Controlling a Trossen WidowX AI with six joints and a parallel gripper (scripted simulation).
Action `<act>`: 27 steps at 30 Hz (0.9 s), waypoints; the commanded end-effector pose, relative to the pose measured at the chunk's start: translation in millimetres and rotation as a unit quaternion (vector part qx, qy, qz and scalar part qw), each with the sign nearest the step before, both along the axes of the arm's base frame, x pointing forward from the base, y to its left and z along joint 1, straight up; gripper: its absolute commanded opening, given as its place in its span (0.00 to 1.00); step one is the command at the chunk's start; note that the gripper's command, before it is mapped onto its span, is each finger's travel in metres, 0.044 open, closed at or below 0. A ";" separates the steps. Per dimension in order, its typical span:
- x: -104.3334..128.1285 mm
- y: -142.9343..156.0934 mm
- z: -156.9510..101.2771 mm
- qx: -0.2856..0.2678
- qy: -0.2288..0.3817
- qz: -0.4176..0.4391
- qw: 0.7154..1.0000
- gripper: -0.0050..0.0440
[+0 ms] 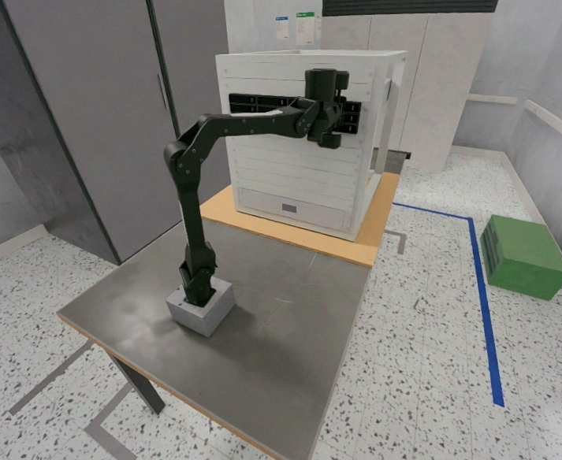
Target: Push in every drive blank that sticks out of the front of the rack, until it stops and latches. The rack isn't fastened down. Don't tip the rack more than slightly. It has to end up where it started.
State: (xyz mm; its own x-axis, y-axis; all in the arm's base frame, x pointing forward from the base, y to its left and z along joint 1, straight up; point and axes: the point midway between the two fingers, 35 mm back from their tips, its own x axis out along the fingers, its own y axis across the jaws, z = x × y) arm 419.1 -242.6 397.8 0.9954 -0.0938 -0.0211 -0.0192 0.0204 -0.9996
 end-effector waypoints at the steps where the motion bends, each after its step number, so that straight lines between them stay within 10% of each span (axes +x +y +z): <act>1: 2.1 0.1 9.6 -0.009 -0.009 -0.001 1.000 0.00; 15: -0.5 0.4 9.6 -0.009 -0.009 -0.001 1.000 0.00; 27: -57.4 6.2 8.8 -0.009 -0.009 -0.001 1.000 0.00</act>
